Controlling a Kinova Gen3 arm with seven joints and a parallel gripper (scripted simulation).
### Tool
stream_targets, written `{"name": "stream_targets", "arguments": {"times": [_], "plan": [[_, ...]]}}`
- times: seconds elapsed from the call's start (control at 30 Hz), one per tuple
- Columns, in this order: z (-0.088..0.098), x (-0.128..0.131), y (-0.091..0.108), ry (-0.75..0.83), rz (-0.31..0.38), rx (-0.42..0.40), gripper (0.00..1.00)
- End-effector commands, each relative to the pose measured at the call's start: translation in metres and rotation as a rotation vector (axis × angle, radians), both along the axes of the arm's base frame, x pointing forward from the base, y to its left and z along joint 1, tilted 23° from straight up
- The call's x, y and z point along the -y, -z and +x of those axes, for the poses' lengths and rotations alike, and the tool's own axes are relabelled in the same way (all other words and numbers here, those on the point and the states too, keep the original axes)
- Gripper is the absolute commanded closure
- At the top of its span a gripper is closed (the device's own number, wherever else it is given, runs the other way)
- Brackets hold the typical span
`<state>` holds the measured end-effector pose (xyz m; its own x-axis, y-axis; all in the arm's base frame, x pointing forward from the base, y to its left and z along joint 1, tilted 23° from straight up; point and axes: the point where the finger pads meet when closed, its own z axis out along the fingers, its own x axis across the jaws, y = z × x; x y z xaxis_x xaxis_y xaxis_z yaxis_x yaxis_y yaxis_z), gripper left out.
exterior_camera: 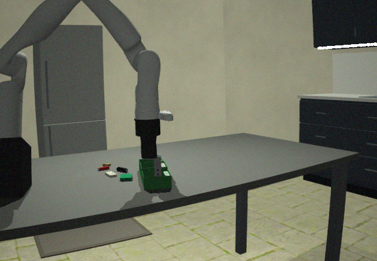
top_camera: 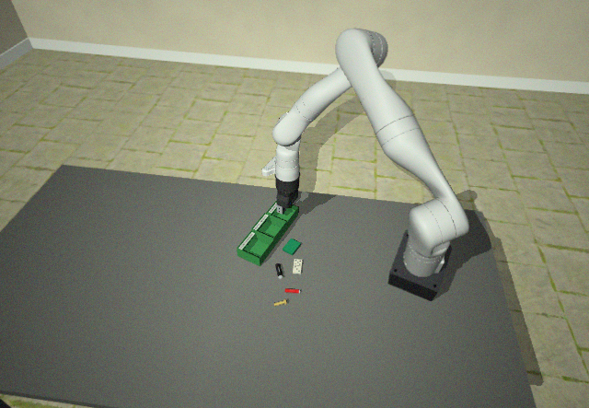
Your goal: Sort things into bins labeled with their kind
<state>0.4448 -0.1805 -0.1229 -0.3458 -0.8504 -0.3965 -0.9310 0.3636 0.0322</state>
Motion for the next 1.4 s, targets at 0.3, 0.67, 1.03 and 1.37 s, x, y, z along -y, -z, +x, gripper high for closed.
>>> {"name": "stream_targets", "arguments": {"times": [0.3, 0.67, 1.03, 1.37], "plan": [[-0.001, 0.009, -0.015, 0.003, -0.004, 0.003, 0.69], [-0.005, 0.02, -0.043, 0.003, -0.004, 0.003, 0.69], [0.001, 0.003, -0.051, 0.003, -0.004, 0.003, 0.69], [0.017, -0.041, -0.071, 0.003, -0.004, 0.003, 0.69]]}}
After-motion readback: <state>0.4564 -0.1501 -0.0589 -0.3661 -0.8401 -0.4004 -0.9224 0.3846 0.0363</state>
